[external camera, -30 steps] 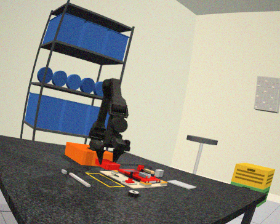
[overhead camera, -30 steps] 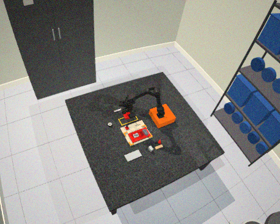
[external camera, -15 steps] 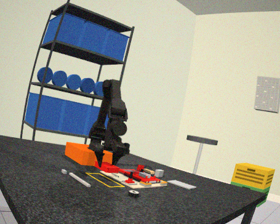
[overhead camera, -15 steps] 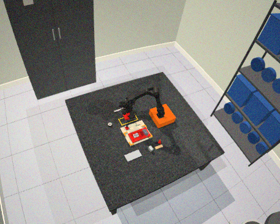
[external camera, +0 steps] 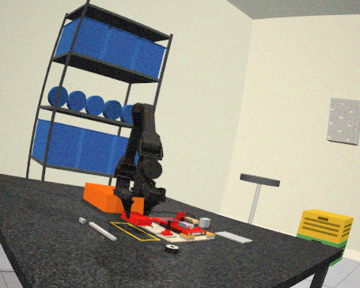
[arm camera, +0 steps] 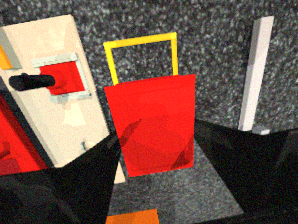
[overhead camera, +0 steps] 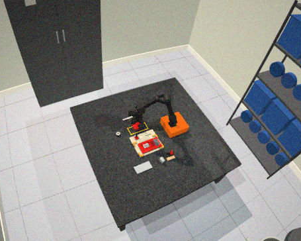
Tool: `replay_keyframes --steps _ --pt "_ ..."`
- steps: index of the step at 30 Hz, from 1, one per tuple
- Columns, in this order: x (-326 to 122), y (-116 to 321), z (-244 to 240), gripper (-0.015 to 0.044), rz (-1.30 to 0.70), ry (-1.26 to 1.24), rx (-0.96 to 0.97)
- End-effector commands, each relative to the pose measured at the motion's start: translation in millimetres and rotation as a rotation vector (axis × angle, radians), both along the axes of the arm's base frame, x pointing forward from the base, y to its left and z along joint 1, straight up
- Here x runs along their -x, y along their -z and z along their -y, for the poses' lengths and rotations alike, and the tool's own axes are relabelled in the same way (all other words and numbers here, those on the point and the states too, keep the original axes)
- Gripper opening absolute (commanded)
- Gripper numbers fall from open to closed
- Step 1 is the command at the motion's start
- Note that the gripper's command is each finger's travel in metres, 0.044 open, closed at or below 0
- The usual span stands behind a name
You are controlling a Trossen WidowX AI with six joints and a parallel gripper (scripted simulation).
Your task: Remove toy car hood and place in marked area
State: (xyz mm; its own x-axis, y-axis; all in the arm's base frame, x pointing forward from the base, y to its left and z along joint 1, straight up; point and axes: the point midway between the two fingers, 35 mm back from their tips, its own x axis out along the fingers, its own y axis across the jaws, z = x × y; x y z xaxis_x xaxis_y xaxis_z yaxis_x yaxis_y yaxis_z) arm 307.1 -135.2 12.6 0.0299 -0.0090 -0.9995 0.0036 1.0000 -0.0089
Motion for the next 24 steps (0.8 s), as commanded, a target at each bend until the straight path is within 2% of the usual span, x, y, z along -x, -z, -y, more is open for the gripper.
replay_keyframes --steps 1,24 --pt "1 6 0 0.0000 -0.005 -0.004 0.000" --pt "2 20 0 0.0000 -0.005 -0.004 0.000"
